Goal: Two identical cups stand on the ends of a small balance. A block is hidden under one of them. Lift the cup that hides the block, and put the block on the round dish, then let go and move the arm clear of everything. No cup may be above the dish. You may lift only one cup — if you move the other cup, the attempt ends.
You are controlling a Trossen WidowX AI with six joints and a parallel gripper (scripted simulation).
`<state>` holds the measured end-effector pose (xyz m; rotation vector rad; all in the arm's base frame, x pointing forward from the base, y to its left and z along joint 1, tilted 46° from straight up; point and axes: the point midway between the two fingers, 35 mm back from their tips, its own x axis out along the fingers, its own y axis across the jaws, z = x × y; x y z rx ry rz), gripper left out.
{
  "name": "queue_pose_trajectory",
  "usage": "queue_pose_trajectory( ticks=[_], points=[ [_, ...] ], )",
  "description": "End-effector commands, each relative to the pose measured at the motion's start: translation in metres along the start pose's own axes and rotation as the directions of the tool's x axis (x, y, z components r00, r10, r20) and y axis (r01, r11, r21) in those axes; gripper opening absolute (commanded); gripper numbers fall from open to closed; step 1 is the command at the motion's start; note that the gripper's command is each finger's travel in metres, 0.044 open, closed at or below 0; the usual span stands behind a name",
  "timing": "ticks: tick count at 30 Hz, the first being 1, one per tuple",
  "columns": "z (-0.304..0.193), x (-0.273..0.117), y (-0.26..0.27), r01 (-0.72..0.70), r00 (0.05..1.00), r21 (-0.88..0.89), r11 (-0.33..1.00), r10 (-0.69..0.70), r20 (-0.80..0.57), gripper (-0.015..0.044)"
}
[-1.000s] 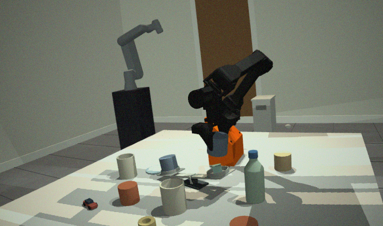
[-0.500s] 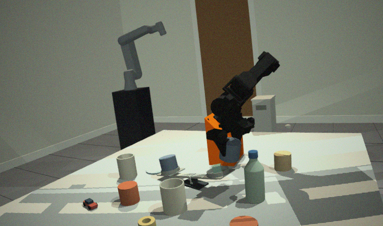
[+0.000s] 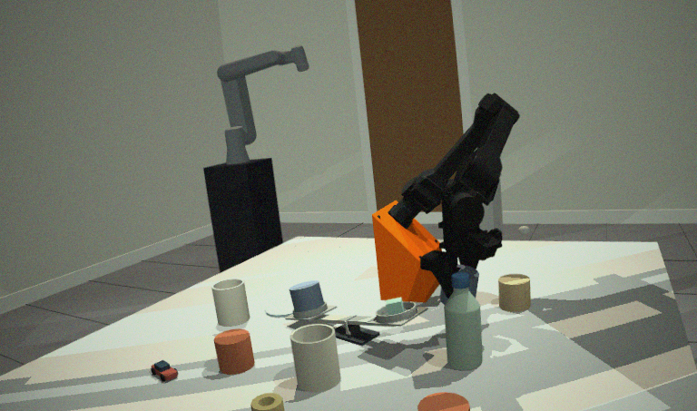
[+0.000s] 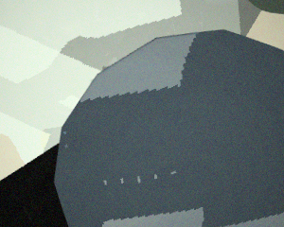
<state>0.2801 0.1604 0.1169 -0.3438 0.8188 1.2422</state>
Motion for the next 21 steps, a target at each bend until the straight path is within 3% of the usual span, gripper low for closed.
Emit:
queue_pose_trajectory(
  ticks=[1,21],
  points=[
    [0.007,0.009,0.023,-0.004,1.000,0.000,1.000,0.004,0.023,0.0000],
    [0.011,0.053,0.033,-0.010,0.999,0.000,1.000,0.010,0.034,0.0000]
  ],
)
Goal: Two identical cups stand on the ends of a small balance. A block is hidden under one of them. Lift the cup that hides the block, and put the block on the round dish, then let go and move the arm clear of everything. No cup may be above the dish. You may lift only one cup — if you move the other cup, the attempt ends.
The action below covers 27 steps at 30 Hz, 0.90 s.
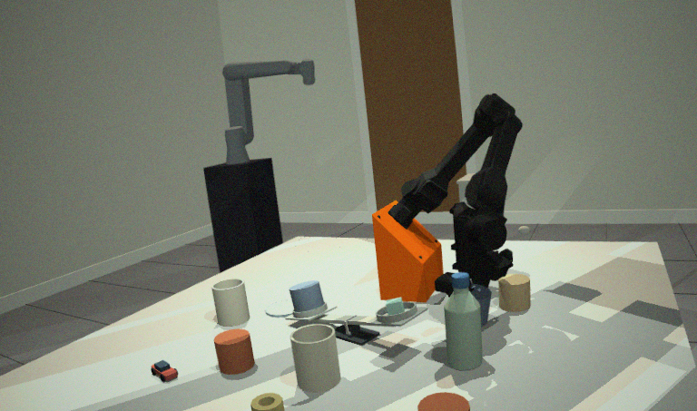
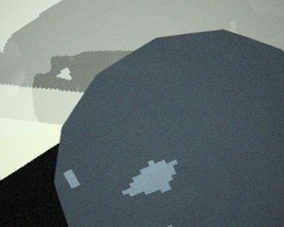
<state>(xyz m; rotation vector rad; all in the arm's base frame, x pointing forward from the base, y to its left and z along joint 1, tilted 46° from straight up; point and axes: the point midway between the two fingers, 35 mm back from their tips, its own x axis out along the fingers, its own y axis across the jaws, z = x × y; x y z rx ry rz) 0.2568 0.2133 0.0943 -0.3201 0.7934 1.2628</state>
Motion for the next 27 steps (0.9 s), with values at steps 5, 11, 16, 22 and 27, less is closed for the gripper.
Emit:
queue_pose_trajectory(
  ticks=[5,11,16,22,27],
  points=[
    [0.000,0.008,-0.002,0.007,1.000,0.004,1.000,-0.007,0.002,0.0000],
    [0.000,0.018,-0.002,0.007,1.000,0.004,1.000,-0.007,0.003,0.0000],
    [0.001,0.016,-0.001,0.004,1.000,0.000,1.000,-0.004,0.005,0.0079],
    [0.001,0.016,-0.001,0.004,1.000,0.000,1.000,-0.004,0.005,0.0236],
    [0.001,0.016,-0.001,0.004,1.000,0.000,1.000,-0.004,0.005,0.0368]
  ],
)
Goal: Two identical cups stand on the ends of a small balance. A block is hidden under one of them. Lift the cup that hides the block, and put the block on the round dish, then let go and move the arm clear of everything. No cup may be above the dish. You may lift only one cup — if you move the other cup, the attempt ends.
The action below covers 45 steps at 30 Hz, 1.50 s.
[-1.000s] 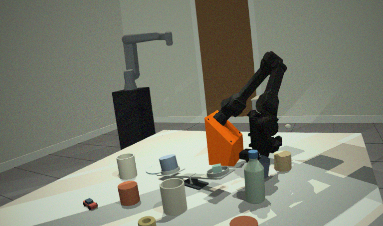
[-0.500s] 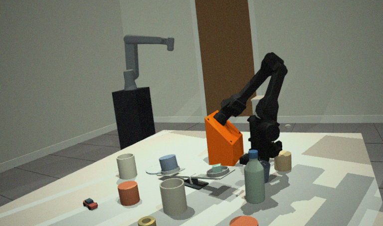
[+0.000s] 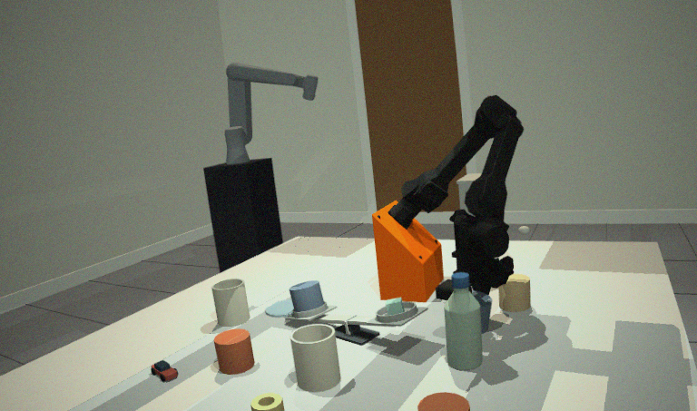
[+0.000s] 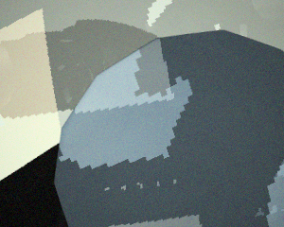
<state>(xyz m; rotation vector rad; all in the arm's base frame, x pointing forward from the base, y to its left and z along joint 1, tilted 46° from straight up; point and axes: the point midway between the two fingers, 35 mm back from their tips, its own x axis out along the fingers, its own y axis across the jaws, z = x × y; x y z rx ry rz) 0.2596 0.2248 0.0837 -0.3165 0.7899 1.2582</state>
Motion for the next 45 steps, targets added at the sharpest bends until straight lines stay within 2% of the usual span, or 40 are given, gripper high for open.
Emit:
queue_pose_trajectory(
  ticks=[1,3,6,11,18,31,45],
  points=[
    [0.000,0.000,0.000,0.000,1.000,-0.002,1.000,0.000,0.000,0.0394],
    [0.000,-0.012,-0.001,0.001,1.000,-0.002,1.000,-0.001,-0.002,0.0440],
    [0.000,-0.051,-0.001,0.004,1.000,0.001,1.000,-0.004,-0.004,0.0440],
    [0.000,-0.054,-0.001,0.004,1.000,0.001,1.000,-0.004,-0.004,0.0440],
    [-0.004,-0.064,-0.017,0.041,0.999,0.082,0.996,-0.044,0.028,0.0260],
    [-0.016,-0.073,-0.044,0.047,0.998,0.444,0.895,-0.060,0.014,0.0260],
    [-0.028,-0.081,-0.071,0.041,0.998,0.801,0.597,-0.061,-0.006,0.0260]
  ],
)
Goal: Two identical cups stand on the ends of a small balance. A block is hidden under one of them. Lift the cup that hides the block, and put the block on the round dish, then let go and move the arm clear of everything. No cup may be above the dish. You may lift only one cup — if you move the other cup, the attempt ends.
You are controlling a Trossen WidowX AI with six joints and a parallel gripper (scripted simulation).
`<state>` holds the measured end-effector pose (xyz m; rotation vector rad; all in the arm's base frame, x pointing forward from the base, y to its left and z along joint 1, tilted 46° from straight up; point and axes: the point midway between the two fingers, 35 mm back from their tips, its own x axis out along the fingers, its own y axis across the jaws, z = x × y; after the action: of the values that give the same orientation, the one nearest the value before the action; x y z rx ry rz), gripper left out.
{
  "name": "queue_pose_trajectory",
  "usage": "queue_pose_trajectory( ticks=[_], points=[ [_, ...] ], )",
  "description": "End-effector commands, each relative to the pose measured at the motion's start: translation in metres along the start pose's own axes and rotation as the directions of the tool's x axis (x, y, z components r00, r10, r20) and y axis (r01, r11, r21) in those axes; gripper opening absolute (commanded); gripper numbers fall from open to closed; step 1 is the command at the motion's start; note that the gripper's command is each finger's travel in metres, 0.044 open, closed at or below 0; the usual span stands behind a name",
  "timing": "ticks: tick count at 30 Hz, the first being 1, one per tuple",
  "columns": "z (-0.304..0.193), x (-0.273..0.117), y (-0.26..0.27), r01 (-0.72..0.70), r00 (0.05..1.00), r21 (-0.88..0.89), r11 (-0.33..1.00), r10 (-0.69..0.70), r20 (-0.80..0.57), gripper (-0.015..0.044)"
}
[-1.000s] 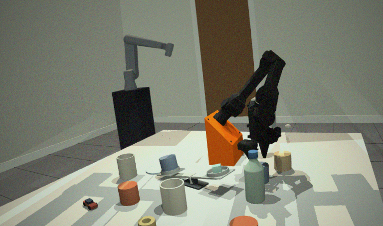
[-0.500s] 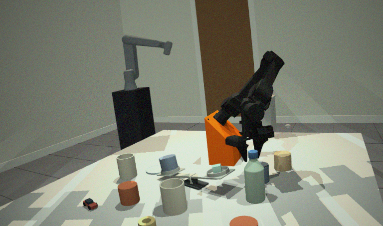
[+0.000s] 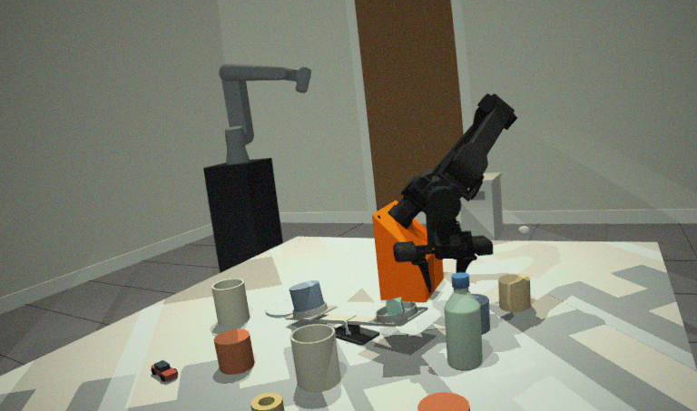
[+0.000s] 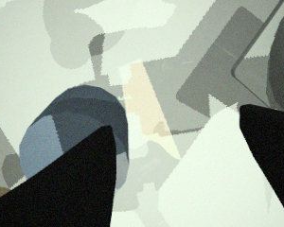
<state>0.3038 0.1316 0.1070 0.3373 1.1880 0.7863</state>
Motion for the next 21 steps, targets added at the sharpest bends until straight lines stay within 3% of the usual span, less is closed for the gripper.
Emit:
queue_pose_trajectory(
  ticks=[1,11,21],
  points=[
    [0.003,-0.001,-0.008,0.001,1.000,0.141,0.990,0.000,-0.008,0.0260],
    [0.008,-0.007,-0.030,0.013,1.000,0.465,0.885,-0.005,-0.018,0.0260],
    [0.012,-0.012,-0.051,0.022,1.000,0.731,0.682,-0.002,-0.028,0.0260]
  ],
)
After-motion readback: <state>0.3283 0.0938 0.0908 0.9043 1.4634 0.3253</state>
